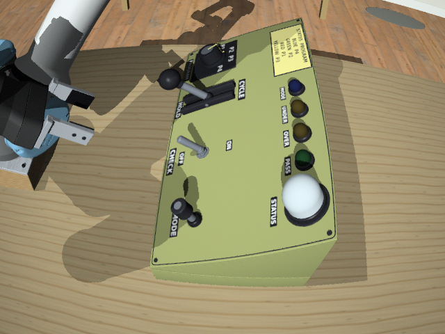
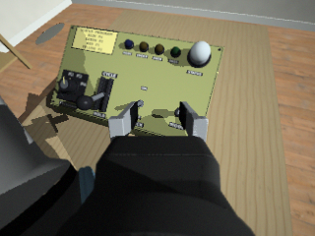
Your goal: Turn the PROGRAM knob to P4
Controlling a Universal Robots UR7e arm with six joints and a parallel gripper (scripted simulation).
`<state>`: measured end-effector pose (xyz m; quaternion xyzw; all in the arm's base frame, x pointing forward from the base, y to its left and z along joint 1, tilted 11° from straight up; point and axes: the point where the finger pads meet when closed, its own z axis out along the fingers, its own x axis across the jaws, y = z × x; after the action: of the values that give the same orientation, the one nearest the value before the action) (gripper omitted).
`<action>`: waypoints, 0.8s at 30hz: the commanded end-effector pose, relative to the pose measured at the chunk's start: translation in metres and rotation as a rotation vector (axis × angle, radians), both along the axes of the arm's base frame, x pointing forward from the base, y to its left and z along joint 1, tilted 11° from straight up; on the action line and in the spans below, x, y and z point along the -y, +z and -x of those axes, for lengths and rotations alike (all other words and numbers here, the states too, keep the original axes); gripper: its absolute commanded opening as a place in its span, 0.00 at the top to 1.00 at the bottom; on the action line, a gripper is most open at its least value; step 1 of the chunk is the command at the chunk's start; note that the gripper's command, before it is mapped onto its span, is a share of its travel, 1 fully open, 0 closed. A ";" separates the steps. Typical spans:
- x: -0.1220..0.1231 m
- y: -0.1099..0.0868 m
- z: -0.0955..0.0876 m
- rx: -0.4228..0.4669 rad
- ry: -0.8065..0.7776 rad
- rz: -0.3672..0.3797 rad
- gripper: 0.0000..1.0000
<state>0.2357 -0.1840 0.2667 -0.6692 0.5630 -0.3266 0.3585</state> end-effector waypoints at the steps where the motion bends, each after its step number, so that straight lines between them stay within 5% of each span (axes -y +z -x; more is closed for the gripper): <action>1: -0.001 0.029 0.005 0.000 0.000 0.001 0.00; 24: -0.004 0.130 0.024 0.000 0.000 0.001 0.00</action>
<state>0.2145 -0.1807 0.3821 -0.6693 0.5631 -0.3266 0.3582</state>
